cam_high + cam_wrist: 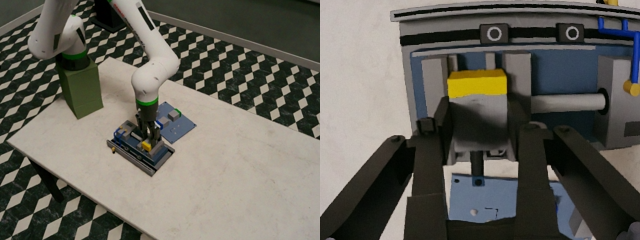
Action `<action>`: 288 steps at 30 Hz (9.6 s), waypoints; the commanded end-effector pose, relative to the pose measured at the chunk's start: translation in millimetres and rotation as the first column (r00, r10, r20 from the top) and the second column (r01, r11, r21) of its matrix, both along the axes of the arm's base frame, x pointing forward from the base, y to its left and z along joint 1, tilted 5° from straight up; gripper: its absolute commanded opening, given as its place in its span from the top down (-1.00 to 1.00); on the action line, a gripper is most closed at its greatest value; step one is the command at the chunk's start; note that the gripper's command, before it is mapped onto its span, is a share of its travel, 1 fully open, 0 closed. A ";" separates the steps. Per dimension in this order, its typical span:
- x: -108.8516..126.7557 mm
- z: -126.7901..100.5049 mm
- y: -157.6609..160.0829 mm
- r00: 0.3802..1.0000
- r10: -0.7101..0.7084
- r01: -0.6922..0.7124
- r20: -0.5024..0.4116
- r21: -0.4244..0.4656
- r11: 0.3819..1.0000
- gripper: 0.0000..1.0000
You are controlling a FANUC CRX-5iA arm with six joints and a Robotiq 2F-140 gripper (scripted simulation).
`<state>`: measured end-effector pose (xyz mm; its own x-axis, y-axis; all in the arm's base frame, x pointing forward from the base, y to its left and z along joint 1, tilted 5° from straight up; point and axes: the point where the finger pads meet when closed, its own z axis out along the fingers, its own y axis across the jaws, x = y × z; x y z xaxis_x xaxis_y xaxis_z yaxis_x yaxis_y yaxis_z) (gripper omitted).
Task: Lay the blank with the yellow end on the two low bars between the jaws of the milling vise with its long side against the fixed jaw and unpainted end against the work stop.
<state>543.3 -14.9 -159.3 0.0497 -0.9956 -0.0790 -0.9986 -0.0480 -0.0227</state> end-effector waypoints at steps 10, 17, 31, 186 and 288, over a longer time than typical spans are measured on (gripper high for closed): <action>1.6 0.8 1.5 1.000 0.000 0.000 0.002 0.000 1.000 0.80; 2.1 0.9 2.6 1.000 0.000 0.000 0.002 0.000 1.000 0.80; 3.2 1.0 4.9 1.000 0.000 0.000 0.002 0.000 1.000 0.80; 3.5 1.5 5.6 1.000 0.000 0.000 0.002 0.000 1.000 -1.00; 3.1 20.6 4.1 1.000 0.000 0.000 0.002 0.000 1.000 -1.00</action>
<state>545.6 -10.7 -140.1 0.0497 -0.9956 -0.0790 -0.9986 -0.0480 -0.0228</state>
